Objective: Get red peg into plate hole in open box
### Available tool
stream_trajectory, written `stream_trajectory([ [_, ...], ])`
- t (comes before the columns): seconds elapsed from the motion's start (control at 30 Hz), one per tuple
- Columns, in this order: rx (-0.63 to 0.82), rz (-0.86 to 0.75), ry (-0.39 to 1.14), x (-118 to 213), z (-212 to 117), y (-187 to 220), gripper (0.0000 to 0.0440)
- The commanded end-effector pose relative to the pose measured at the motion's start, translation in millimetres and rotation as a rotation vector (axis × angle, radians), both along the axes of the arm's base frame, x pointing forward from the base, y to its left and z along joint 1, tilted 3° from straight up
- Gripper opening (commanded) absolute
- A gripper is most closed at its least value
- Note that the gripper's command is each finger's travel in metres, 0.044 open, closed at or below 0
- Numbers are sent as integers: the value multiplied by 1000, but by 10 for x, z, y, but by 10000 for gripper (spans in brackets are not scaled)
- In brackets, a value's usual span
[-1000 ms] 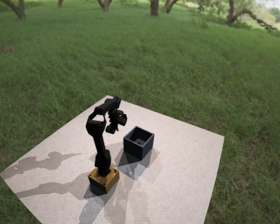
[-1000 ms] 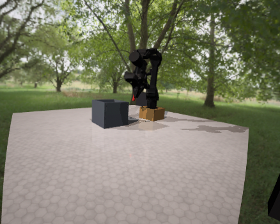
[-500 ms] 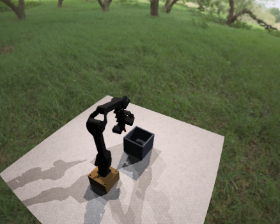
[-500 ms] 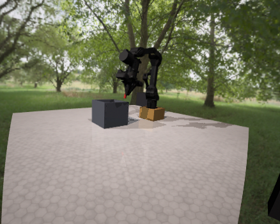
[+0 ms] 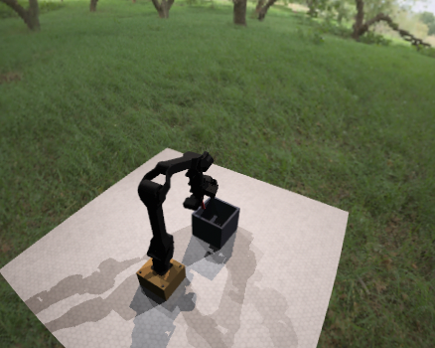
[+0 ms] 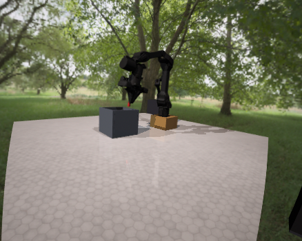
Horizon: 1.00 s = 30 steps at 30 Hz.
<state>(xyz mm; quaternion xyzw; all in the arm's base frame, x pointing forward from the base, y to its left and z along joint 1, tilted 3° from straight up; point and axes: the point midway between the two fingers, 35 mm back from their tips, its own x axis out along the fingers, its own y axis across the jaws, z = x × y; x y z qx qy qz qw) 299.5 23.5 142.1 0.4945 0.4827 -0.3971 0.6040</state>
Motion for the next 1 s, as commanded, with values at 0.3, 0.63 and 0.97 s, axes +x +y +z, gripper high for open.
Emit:
stream_trajectory([
  [0.3,-8,6,43,113,-143,-242,0],
  [0.63,-2,12,76,186,-373,-363,0],
  [0.97,12,31,83,289,-570,-417,0],
])
